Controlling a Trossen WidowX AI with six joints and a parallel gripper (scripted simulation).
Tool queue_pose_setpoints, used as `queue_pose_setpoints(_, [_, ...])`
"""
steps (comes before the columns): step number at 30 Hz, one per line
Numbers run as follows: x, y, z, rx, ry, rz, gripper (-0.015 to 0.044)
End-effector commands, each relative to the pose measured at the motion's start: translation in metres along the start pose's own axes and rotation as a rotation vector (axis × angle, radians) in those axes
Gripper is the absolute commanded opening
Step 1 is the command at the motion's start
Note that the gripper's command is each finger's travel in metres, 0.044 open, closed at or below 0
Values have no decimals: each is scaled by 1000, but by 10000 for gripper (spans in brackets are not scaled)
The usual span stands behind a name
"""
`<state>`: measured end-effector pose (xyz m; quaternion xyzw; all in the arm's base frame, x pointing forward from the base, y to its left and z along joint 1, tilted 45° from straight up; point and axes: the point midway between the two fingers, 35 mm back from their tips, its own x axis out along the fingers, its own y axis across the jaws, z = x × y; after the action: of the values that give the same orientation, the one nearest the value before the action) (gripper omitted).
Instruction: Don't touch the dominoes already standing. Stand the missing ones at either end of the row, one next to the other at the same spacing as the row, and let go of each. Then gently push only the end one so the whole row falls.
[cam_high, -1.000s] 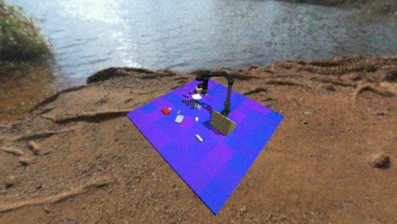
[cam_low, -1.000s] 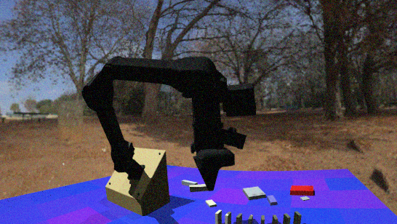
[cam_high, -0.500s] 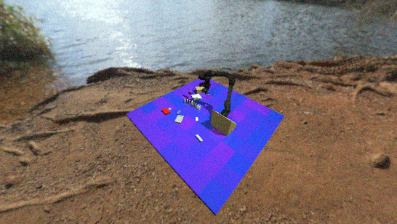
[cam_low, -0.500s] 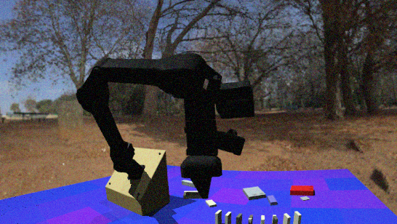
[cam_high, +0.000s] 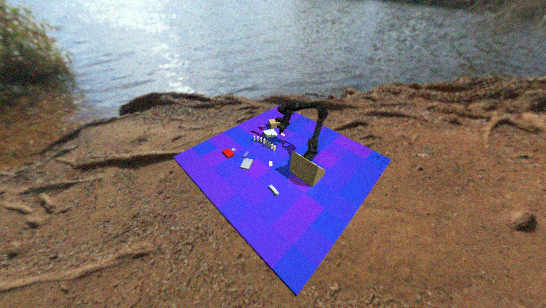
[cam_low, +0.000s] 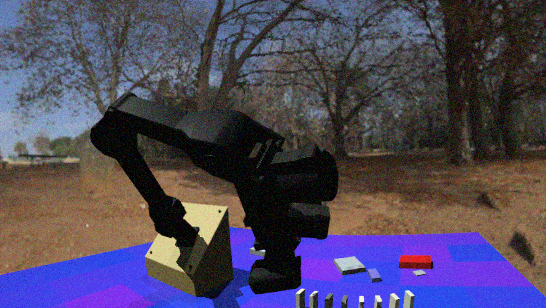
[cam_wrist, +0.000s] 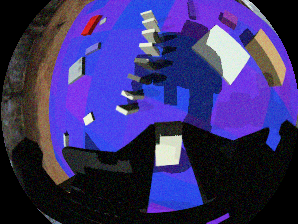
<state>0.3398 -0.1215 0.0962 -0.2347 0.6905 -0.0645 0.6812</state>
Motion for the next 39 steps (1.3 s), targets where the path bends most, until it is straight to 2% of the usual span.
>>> queue_pose_setpoints(1, [7,1,1,9,-100,63,107])
queue_pose_setpoints(20, [21,-10,6,-4,-552,173,107])
queue_pose_setpoints(39, [0,-24,-11,-133,-1027,51,107])
